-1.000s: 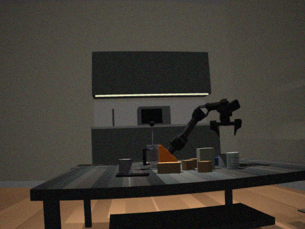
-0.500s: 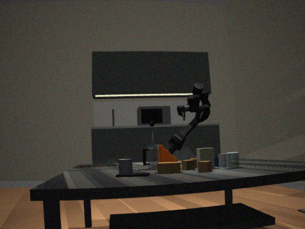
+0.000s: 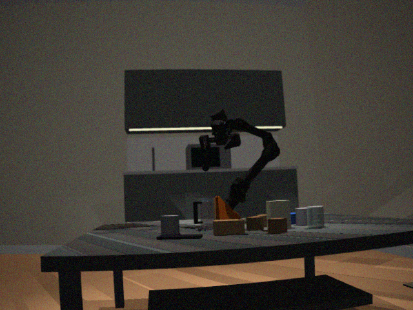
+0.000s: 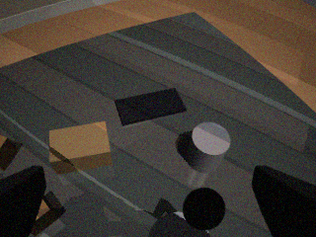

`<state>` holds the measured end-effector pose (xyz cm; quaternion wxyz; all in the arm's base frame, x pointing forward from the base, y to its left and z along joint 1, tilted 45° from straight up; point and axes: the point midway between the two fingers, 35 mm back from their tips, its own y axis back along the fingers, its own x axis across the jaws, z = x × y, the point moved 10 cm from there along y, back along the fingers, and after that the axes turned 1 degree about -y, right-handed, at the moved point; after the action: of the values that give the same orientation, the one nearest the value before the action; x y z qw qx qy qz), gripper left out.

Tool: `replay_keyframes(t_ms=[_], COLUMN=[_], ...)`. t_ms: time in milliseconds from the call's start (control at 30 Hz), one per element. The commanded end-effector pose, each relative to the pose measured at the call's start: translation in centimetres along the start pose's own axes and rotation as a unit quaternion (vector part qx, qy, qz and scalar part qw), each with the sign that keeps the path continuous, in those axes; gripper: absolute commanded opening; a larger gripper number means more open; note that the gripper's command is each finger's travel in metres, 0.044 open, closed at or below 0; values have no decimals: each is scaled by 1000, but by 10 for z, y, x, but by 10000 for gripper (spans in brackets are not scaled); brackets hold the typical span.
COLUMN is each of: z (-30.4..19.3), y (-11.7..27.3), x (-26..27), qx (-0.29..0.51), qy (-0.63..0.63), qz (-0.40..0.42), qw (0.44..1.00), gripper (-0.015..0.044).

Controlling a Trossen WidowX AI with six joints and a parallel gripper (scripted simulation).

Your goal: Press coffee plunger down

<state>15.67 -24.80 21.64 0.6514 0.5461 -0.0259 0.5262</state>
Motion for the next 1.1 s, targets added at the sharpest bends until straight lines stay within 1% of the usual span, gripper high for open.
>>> replay_keyframes(t_ms=[0, 133, 367, 600, 1067], z=[-14, -22, -64, -64, -62], y=[15, 11, -16, -21, -43], x=[-38, -40, -40, -41, -41], qx=[-31, -33, -33, -33, -33], qy=[-7, -7, -9, -9, -8], qz=[0, -1, -3, -3, -4], qw=[1000, 999, 999, 999, 999], gripper=[440, 440, 440, 440, 440])
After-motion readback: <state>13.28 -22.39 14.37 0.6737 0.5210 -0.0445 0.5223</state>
